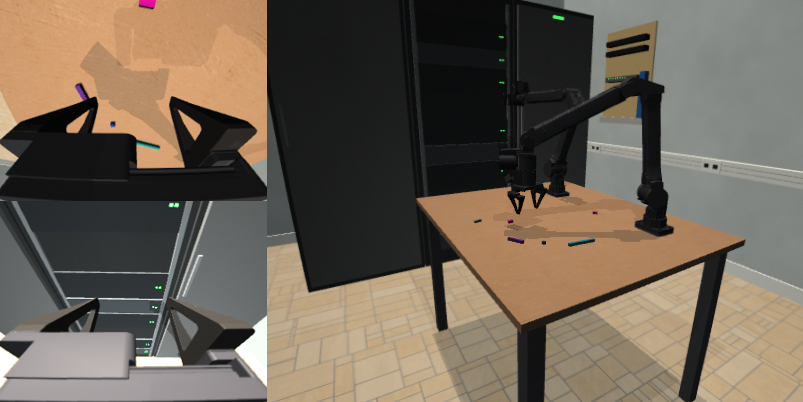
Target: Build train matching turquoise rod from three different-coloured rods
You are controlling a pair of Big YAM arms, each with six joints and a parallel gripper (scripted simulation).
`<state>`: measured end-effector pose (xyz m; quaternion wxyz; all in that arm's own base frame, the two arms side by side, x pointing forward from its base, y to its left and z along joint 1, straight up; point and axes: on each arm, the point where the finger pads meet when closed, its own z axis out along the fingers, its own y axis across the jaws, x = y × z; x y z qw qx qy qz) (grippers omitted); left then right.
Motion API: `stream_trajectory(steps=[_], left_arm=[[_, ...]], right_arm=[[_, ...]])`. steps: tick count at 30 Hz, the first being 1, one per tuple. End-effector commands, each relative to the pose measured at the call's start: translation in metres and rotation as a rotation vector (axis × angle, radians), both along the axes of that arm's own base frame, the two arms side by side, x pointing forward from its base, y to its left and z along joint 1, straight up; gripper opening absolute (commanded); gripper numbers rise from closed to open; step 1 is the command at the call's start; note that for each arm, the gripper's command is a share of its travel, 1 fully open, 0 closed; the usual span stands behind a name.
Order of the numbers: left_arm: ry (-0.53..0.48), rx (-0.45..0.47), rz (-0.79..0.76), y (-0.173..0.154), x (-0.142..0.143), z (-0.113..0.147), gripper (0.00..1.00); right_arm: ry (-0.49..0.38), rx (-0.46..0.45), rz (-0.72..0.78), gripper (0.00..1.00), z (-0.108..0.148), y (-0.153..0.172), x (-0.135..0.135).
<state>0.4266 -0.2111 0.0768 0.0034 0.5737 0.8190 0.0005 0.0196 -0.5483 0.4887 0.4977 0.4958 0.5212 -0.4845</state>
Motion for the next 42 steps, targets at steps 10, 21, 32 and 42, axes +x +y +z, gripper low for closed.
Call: stream_trajectory(steps=[10,21,32,42], left_arm=[[-0.023,-0.018,0.367,0.014,0.006,0.008,1.0],[-0.017,-0.021,0.721,0.026,0.009,0.007,1.0],[-0.016,-0.026,1.015,0.04,0.013,0.007,1.0],[-0.012,-0.029,1.301,0.051,0.015,0.007,1.0]], right_arm=[[-0.013,-0.035,-0.019,1.0,0.012,0.004,-0.009],[-0.013,-0.035,-0.019,1.0,0.012,0.004,-0.009],[-0.013,-0.035,-0.019,1.0,0.012,0.004,-0.009],[-0.013,-0.035,-0.019,1.0,0.012,0.004,-0.009]])
